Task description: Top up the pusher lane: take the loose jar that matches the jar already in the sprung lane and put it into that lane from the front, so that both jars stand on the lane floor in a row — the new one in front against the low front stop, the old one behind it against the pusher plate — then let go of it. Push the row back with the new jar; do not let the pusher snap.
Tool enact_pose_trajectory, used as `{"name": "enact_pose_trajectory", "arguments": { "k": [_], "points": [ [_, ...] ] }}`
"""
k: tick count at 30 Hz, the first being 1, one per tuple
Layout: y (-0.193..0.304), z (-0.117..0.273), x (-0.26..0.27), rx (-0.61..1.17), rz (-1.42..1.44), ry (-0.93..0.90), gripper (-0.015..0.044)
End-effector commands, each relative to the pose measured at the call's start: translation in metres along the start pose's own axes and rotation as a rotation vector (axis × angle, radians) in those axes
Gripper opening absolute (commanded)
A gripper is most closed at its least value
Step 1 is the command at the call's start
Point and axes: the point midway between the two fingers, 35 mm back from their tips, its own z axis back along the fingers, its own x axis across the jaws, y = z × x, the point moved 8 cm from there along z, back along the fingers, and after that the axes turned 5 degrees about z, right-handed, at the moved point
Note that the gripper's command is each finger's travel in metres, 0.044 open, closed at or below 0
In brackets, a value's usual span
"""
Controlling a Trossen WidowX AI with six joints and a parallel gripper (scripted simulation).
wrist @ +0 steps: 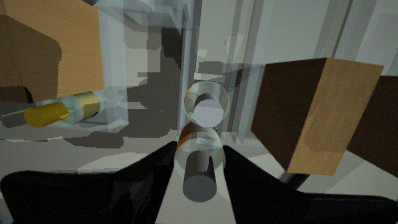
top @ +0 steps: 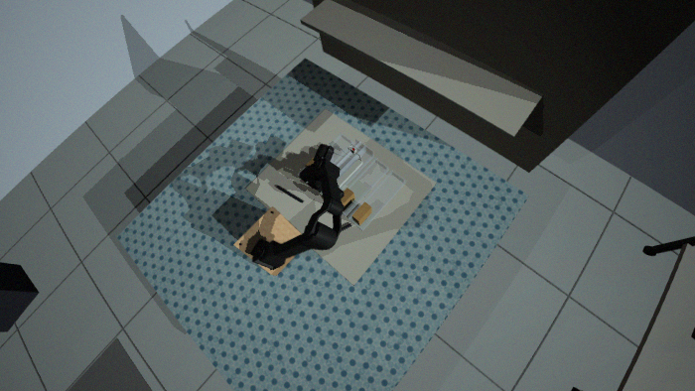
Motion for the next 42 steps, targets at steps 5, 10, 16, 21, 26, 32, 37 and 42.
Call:
{"name": "enact_pose_trajectory", "arguments": {
  "k": [5,10,16,21,26,32,37,42],
  "points": [
    [-0.010,0.004,-0.002,-0.020,-0.010,0.003,0.0000],
    [-0.011,0.004,-0.003,-0.020,-0.011,0.003,0.0000],
    [-0.014,0.005,-0.003,-0.020,-0.011,0.004,0.0000],
    [-0.015,0.006,-0.004,-0.020,-0.011,0.004,0.0000],
    [-0.017,0.007,-0.005,-0.020,-0.011,0.004,0.0000],
    [-0.019,0.008,-0.005,-0.020,-0.011,0.004,0.0000],
    [-0.019,0.008,-0.005,-0.020,-0.011,0.004,0.0000],
    [-0.019,0.007,-0.005,-0.020,-0.011,0.004,0.0000]
  ]
}}
